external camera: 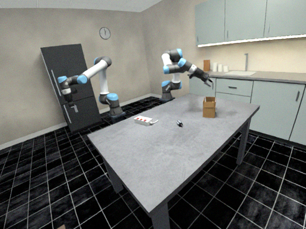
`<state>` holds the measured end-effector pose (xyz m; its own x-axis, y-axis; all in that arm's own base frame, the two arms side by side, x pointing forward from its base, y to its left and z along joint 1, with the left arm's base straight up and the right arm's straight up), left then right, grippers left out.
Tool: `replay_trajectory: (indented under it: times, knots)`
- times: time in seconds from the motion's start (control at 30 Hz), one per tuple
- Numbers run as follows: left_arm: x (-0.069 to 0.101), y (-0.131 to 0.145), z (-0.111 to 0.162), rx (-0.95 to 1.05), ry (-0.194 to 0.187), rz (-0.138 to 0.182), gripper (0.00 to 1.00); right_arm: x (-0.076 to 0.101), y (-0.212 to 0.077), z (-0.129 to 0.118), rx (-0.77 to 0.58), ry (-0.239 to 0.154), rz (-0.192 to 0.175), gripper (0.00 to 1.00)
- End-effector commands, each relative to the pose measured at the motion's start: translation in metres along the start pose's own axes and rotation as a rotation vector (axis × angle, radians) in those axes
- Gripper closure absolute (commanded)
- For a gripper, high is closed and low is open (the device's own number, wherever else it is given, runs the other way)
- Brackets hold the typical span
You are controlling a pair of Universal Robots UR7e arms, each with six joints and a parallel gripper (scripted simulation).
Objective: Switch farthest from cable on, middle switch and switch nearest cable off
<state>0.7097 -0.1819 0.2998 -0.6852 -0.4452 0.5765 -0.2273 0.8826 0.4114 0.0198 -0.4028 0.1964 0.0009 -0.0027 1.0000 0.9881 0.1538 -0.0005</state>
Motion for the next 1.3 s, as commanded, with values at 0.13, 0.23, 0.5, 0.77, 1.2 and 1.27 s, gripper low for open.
replay_trajectory:
  times: [0.13,0.23,0.5,0.77,1.2,1.27]
  knots:
    - [0.024,-0.076,0.012,-0.107,0.061,0.113,0.0,0.001,0.0,-0.001,0.0,-0.003,-0.001,0.0]
    - [0.042,-0.123,0.024,-0.18,0.102,0.184,0.0,0.001,0.0,-0.001,0.0,-0.003,-0.001,0.0]
    - [0.086,-0.208,0.057,-0.322,0.183,0.315,0.0,0.001,0.0,-0.001,0.0,-0.003,-0.001,0.0]
    - [0.135,-0.279,0.097,-0.457,0.261,0.431,0.0,0.001,0.0,-0.001,0.0,-0.003,-0.001,0.0]
    - [0.234,-0.376,0.182,-0.687,0.406,0.613,0.0,0.001,0.0,-0.001,0.0,-0.003,-0.001,0.0]
    - [0.234,-0.376,0.182,-0.687,0.406,0.613,0.0,0.001,0.0,-0.001,0.0,-0.003,-0.001,0.0]
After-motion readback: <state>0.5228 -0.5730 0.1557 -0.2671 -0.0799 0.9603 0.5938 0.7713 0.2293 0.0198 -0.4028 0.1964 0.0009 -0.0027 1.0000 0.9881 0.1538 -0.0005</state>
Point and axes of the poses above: on each arm, the point where the finger pads meet when closed, its own x axis back along the fingers, its own y axis across the jaws, z = x × y, the point moved 1 cm from there along x, back along the fingers, and after that the axes turned 6 degrees about x, right-handed, at the moved point
